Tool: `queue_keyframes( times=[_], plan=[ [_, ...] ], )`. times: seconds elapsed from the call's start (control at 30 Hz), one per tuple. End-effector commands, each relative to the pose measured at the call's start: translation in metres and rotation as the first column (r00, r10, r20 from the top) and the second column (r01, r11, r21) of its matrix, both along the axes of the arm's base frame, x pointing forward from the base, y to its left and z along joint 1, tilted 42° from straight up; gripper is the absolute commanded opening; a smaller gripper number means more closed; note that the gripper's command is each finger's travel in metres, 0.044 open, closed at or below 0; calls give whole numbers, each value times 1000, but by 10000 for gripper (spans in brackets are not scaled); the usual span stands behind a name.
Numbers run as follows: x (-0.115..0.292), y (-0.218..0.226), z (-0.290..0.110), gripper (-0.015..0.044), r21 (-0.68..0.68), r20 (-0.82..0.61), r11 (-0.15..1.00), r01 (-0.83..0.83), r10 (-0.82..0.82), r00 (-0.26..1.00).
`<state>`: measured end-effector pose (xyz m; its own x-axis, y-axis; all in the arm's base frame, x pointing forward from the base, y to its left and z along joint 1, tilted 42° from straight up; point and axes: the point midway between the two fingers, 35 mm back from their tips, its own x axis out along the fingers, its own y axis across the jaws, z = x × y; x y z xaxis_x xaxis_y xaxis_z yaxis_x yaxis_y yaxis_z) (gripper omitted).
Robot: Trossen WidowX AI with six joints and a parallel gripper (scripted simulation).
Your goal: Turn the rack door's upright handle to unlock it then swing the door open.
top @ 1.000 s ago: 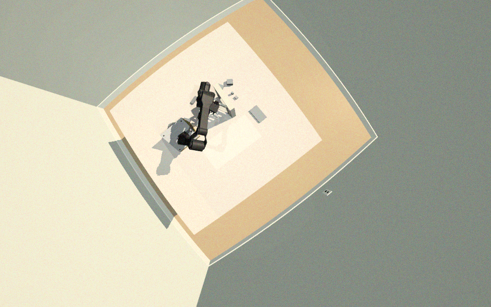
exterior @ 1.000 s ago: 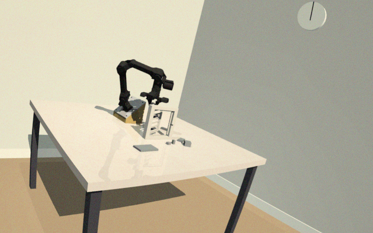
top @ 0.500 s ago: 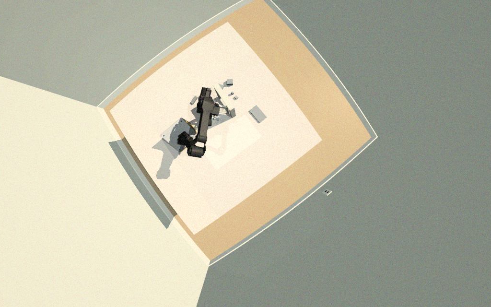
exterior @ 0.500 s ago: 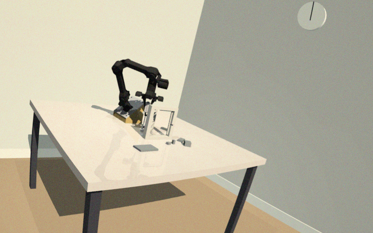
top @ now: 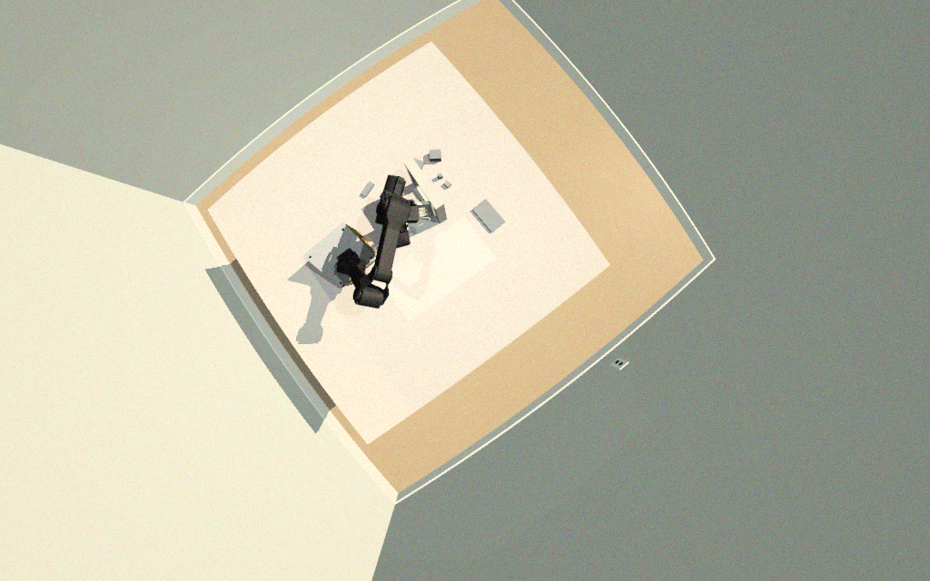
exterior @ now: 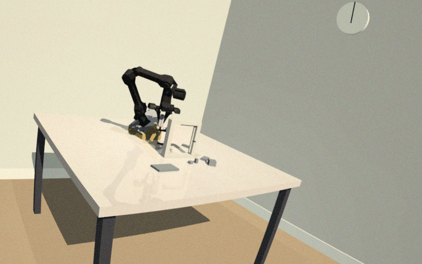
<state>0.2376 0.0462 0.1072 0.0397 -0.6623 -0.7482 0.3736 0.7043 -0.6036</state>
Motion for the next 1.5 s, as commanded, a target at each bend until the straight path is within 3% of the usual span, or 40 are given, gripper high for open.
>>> queue_keyframes(
  times=[0.0,0.97,1.4,1.47],
  plan=[
    [0,-5,5,26,-4,-39,999,-52,52,998],
    [7,-46,42,26,37,-322,929,-369,360,875],
    [7,-47,43,26,39,-328,926,-375,367,871],
    [7,-47,43,78,39,-328,926,-375,367,871]
  ],
)
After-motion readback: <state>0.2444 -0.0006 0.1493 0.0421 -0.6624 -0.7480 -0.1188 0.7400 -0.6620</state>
